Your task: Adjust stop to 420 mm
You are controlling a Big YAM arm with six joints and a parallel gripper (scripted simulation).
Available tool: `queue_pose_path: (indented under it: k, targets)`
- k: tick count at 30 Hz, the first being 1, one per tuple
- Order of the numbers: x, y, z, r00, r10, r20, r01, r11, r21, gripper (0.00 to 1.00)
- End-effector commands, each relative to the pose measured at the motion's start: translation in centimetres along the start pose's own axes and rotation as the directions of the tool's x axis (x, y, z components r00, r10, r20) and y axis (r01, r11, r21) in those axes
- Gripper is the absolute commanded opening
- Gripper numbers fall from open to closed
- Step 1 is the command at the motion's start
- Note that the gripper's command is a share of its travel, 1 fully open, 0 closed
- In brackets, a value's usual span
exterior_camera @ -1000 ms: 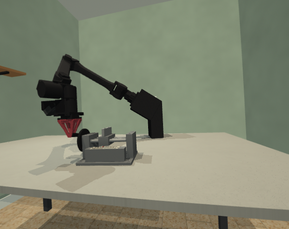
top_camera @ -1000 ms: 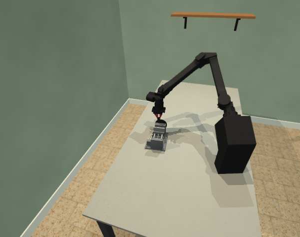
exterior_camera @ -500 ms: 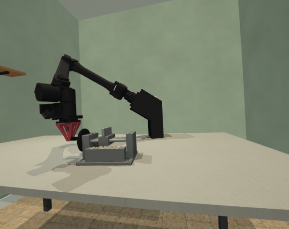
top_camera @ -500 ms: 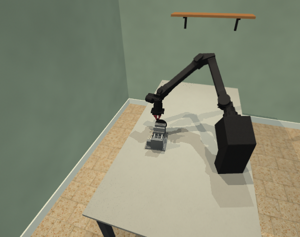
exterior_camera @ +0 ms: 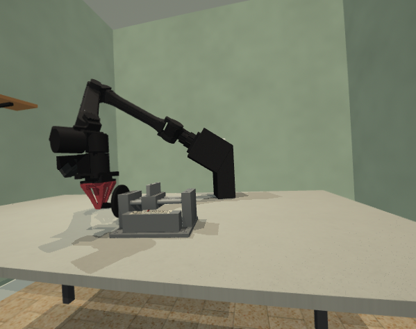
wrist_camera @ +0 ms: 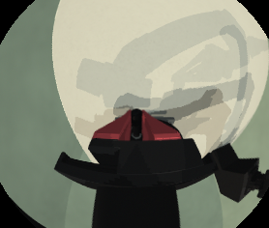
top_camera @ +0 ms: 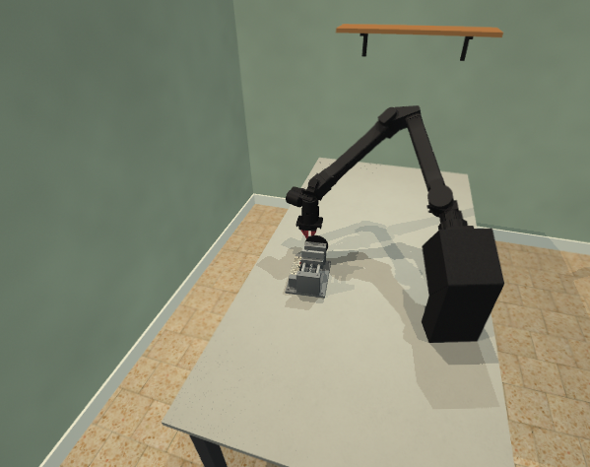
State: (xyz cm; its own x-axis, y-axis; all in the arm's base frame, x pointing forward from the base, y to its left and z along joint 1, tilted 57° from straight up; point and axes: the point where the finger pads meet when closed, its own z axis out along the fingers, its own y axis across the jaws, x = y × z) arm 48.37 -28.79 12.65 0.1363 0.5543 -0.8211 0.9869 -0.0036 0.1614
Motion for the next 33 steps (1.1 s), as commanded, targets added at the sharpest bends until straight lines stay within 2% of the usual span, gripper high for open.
queue_pose_path:
  k: [1,2,11,18,28,33]
  targets:
    - [-0.9,1.4,0.5,1.000,0.019,0.008,-0.019,1.000,-0.017,0.06]
    - [-0.6,1.6,0.2,1.000,0.014,0.007,-0.014,1.000,-0.025,0.06]
    - [-0.2,-0.1,2.3,1.000,0.004,0.003,-0.004,1.000,-0.006,0.06]
    - [-0.5,0.2,2.4,1.000,0.011,0.006,-0.011,1.000,-0.012,0.06]
    - [0.1,-1.6,3.5,1.000,-0.001,0.001,0.001,1.000,-0.002,0.06]
    - [-0.2,-1.4,3.6,1.000,0.004,0.003,-0.004,1.000,-0.006,0.06]
